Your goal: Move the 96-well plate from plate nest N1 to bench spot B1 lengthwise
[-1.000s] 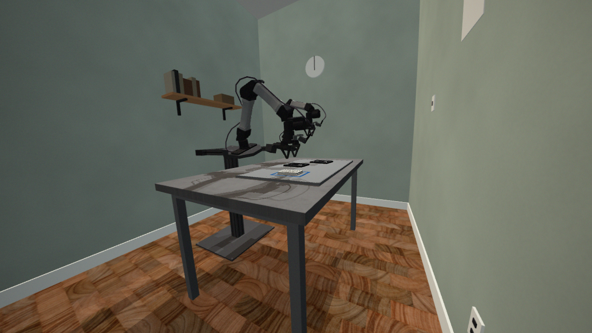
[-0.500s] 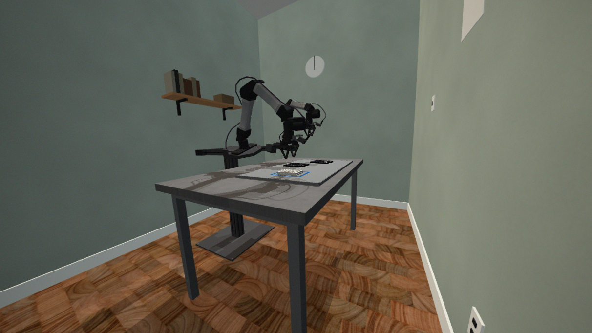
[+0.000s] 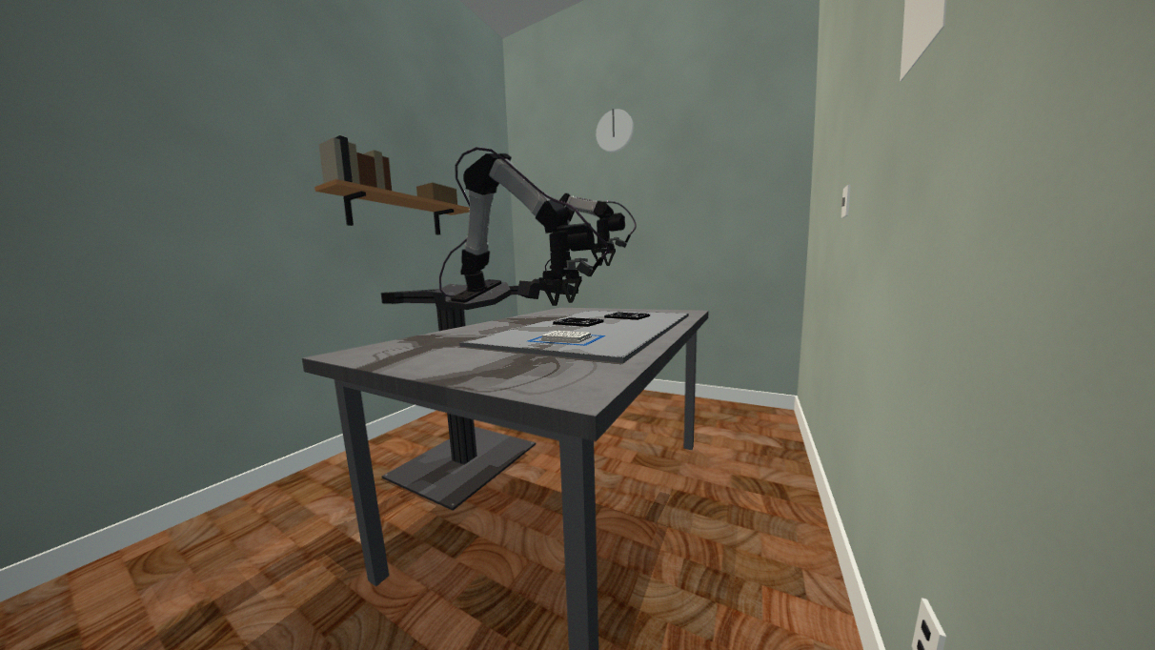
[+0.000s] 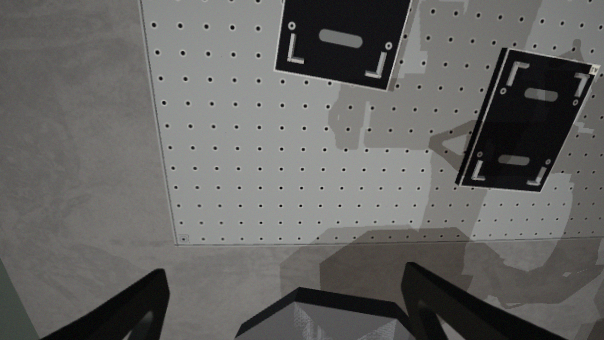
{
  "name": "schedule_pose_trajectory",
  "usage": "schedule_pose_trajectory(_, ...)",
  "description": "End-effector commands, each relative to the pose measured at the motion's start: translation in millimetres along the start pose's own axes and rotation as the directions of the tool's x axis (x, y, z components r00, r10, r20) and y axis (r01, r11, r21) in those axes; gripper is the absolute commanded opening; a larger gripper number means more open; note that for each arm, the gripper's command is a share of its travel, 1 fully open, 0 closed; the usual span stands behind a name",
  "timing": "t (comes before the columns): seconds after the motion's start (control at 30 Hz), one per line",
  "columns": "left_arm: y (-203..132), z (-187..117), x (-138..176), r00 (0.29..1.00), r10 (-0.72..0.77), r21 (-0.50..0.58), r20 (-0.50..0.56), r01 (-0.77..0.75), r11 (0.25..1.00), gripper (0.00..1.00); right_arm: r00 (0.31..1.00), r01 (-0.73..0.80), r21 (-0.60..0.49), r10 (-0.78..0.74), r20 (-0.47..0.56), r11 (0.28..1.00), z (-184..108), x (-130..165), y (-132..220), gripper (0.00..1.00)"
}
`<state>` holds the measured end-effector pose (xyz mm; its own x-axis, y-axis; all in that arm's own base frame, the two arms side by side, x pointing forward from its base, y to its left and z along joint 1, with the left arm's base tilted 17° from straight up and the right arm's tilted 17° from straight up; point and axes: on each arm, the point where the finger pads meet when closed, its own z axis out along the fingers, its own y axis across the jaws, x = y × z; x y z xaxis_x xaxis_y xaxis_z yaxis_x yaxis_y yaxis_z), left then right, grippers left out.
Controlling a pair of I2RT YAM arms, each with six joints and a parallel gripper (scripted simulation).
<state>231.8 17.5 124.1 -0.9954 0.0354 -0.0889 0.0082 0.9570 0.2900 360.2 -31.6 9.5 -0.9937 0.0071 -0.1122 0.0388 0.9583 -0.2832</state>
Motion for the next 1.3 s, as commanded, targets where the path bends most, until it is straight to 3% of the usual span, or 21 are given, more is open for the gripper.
schedule_pose_trajectory(0.0, 0, -1, 1, 1.0, 0.01, 0.001, -0.004, -0.01, 1.0, 1.0, 1.0, 0.002, 0.007, -0.002, -0.014, 1.0, -19, 20, 0, 1.0)
schedule_pose_trajectory(1.07, 0, -1, 1, 1.0, 0.01, 0.001, -0.004, -0.01, 1.0, 1.0, 1.0, 0.002, 0.008, -0.002, -0.025, 1.0, -119, 113, -16, 1.0)
schedule_pose_trajectory(1.27, 0, -1, 1, 1.0, 0.01, 0.001, -0.004, -0.01, 1.0, 1.0, 1.0, -0.005, 0.003, 0.005, -0.003, 1.0, -132, 114, -17, 1.0)
